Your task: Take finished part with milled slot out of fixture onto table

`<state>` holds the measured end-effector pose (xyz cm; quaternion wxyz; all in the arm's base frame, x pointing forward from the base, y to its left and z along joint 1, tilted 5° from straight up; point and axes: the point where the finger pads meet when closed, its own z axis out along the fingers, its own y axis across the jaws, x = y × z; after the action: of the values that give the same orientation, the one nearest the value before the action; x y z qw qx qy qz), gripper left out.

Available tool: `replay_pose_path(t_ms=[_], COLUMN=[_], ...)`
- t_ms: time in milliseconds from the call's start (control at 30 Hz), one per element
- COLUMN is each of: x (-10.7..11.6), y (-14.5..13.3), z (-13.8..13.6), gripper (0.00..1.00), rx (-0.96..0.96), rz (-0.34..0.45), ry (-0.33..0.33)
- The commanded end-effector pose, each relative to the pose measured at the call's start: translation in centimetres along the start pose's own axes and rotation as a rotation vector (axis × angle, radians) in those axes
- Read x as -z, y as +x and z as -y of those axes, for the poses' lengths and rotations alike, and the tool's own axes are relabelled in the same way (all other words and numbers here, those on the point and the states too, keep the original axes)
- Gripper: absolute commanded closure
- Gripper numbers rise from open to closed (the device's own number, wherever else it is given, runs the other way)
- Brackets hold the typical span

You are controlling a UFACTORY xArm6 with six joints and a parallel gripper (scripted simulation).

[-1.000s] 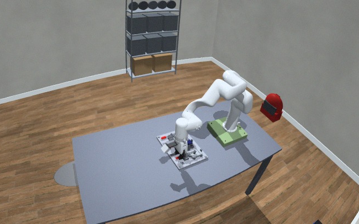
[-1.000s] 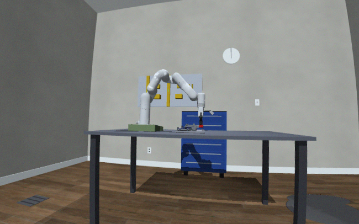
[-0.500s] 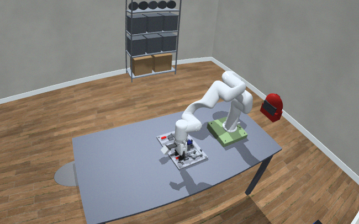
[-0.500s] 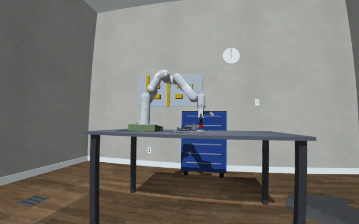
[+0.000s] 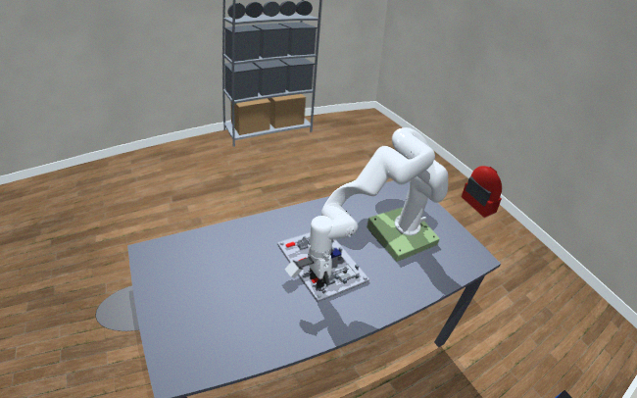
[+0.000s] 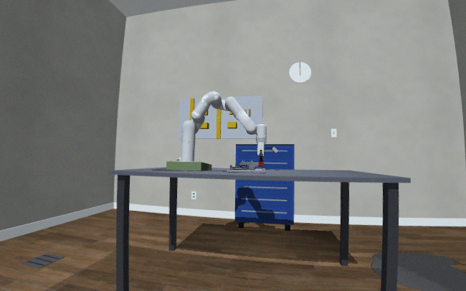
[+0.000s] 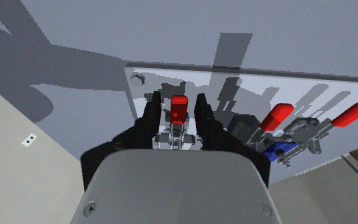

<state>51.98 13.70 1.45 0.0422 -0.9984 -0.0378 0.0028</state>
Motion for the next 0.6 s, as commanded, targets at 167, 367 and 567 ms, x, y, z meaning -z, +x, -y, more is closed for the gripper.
replay_pose_path(t_ms=[167,367,567], x=[0.17,0.17,0.18], y=[0.17,0.17,0.17], z=[0.03,0.03,0.03], gripper=[0.53,1.0,1.0], rx=[0.0,0.0,0.0], rz=[-0.005,-0.005,-0.005], ry=[0.001,0.001,0.001])
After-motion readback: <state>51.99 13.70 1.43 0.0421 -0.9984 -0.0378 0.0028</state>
